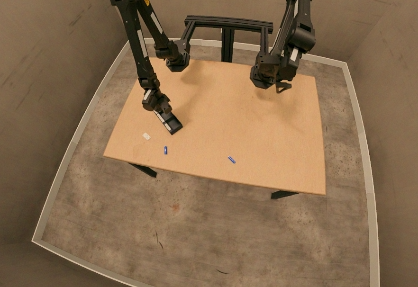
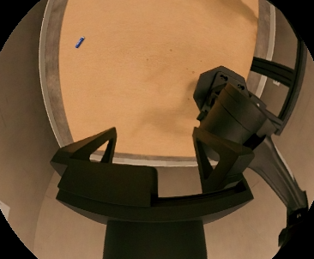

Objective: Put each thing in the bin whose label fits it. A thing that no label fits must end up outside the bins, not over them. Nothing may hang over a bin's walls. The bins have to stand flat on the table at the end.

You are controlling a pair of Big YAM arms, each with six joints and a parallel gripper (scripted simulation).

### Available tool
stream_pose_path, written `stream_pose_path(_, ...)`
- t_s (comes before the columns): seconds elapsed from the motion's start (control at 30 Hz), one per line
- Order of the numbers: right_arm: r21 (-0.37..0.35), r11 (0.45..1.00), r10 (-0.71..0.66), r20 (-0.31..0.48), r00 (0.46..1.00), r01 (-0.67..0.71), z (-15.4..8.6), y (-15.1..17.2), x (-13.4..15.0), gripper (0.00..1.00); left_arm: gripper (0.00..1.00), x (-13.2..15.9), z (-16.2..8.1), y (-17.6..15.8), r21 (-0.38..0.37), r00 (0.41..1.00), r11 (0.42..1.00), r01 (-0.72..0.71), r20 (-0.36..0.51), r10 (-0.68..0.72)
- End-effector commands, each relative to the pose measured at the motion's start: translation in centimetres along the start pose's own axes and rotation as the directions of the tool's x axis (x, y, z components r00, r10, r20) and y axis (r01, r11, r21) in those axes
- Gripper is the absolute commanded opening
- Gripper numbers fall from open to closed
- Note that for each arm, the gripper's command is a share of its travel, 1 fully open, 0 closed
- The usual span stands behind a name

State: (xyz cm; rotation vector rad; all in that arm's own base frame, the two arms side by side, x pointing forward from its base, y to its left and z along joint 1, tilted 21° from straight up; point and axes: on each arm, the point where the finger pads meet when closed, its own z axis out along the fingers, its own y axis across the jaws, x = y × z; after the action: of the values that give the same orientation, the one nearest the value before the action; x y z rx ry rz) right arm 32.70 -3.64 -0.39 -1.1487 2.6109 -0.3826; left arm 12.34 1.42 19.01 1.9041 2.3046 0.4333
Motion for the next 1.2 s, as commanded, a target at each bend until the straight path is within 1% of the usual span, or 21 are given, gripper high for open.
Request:
stream_pose_path(0.0, 0.013, 1.000, 0.003, 0.009, 1.000, -0.003, 0.5, -1.1, -0.4, 0.00, 1.00, 0.1, -3.0, 1.5, -0.067, 1.000, 0.998, 0.009, 0.022, -0.008)
stream_pose_path(0.5, 0.013, 1.000, 0.003, 0.009, 1.000, -0.003, 3.5, -1.1, -0.3, 0.00, 1.00, 0.1, -3.0, 1.5, -0.067, 1.000, 0.998, 0.009, 0.022, -0.008)
stream_pose_path(0.57, 0.013, 1.000, 0.003, 0.009, 1.000, -0.003, 3.5, -1.1, -0.3, 0.00, 1.00, 0.1, -3.0, 1.5, -0.067, 1.000, 0.998, 0.009, 0.022, -0.008)
stream_pose_path(0.67, 0.013, 1.000, 0.003, 0.009, 1.000, -0.003, 4.2, -1.1, -0.3, 0.00, 1.00, 0.1, -3.0, 1.5, -0.067, 1.000, 0.998, 0.009, 0.022, -0.008)
stream_pose_path(0.8, 0.013, 1.000, 0.003, 0.009, 1.000, -0.003, 4.2, -1.2, -0.3, 0.00, 1.00, 0.1, -3.0, 1.5, -0.067, 1.000, 0.998, 0.009, 0.022, -0.008)
stream_pose_path(0.87, 0.029, 1.000, 0.005, 0.021, 1.000, -0.006, 3.7, -1.6, -0.6, 0.00, 1.00, 0.1, -3.0, 1.5, -0.067, 1.000, 0.998, 0.009, 0.022, -0.008)
stream_pose_path(1.03, 0.027, 1.000, 0.005, 0.020, 1.000, -0.005, 3.7, -1.4, -0.4, 0.00, 1.00, 0.1, -3.0, 1.5, -0.067, 1.000, 0.998, 0.009, 0.022, -0.008)
stream_pose_path(1.07, 0.028, 1.000, 0.005, 0.020, 1.000, -0.005, 3.7, -1.4, -0.4, 0.29, 1.00, 0.1, -3.0, 1.5, -0.067, 1.000, 0.998, 0.009, 0.022, -0.008)
stream_pose_path(1.17, 0.028, 1.000, 0.006, 0.020, 1.000, -0.007, 3.7, -1.4, -0.4, 0.29, 1.00, 0.1, -3.0, 1.5, -0.067, 1.000, 0.998, 0.009, 0.022, -0.008)
